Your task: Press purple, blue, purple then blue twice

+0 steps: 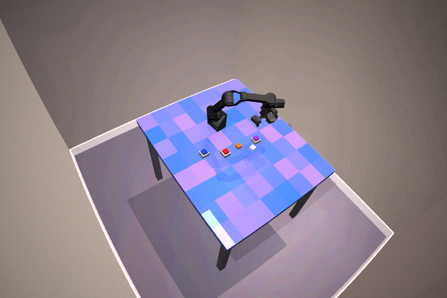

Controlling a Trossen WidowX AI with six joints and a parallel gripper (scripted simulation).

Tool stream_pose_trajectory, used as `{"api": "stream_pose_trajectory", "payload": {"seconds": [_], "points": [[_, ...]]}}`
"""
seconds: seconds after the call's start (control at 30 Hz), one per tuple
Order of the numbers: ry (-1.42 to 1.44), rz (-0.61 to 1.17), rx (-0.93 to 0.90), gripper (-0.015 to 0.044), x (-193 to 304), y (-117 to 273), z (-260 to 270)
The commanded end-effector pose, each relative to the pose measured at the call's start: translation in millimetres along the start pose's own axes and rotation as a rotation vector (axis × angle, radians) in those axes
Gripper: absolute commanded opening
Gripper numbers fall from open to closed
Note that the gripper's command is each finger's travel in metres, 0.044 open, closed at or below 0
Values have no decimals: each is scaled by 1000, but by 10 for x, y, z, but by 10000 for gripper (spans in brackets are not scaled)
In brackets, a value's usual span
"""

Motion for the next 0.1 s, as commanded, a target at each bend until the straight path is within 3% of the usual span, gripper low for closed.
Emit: {"api": "stream_pose_trajectory", "payload": {"seconds": [0.0,0.07], "points": [[-28,-2,8,400,33,6,122],[-28,-2,8,400,33,6,122]]}}
Point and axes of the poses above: the point midway between the two fingers, 35 mm back from their tips, its own y axis back along the fingers, its own z axis across the jaws, x = y × z, the point moved 5 cm from there along y, back along the fingers, and after that the axes turned 8 degrees about y, right-handed, at the moved point
